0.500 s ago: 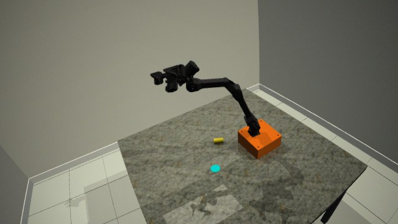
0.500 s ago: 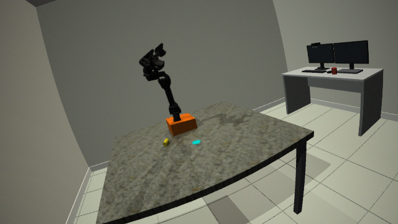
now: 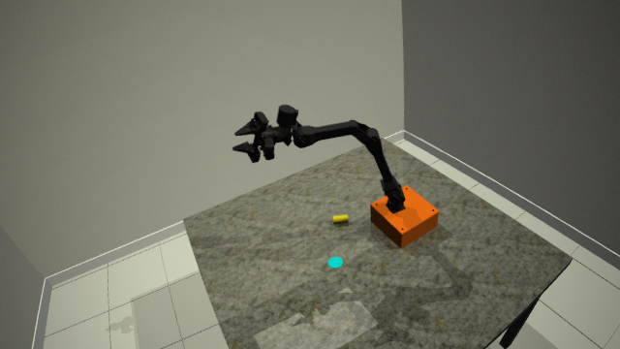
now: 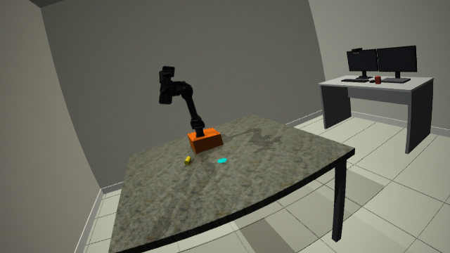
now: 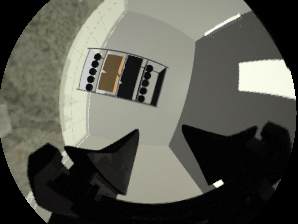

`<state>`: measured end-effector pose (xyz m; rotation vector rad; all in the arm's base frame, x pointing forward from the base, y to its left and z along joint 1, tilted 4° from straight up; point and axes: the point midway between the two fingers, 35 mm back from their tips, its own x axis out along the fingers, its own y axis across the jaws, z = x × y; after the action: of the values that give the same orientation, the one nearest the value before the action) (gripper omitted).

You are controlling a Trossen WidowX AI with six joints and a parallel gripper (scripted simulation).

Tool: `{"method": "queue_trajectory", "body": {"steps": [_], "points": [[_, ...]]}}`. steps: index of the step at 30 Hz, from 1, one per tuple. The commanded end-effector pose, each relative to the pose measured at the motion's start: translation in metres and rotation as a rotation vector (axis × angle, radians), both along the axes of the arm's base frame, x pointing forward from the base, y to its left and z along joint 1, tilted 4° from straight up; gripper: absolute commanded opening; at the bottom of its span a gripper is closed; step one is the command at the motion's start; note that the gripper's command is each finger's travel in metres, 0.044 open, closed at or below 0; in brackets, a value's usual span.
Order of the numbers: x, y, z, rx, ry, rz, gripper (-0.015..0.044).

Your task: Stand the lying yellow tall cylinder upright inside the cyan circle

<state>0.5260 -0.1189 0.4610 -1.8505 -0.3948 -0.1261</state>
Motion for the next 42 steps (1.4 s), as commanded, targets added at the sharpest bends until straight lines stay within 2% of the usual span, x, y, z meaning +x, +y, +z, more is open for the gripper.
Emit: {"method": "queue_trajectory", "body": {"steps": [1,9,18,31,39,42], "points": [[0.001,-0.015,-0.035,0.164,0.148,-0.025,0.0309],[-0.012,-0.043,-0.132,0.583,0.502,-0.140,0.0309],[-0.062,-0.062,-0.237,1.051,0.828,-0.386,0.0309],[-0.186,-0.056,-0.356,1.645,1.145,-0.953,0.0309],[-0.279,-0.031,-0.397,1.905,1.237,-1.426,0.0309],[-0.297,-0.026,-0.401,1.939,1.244,-1.524,0.0309]]}}
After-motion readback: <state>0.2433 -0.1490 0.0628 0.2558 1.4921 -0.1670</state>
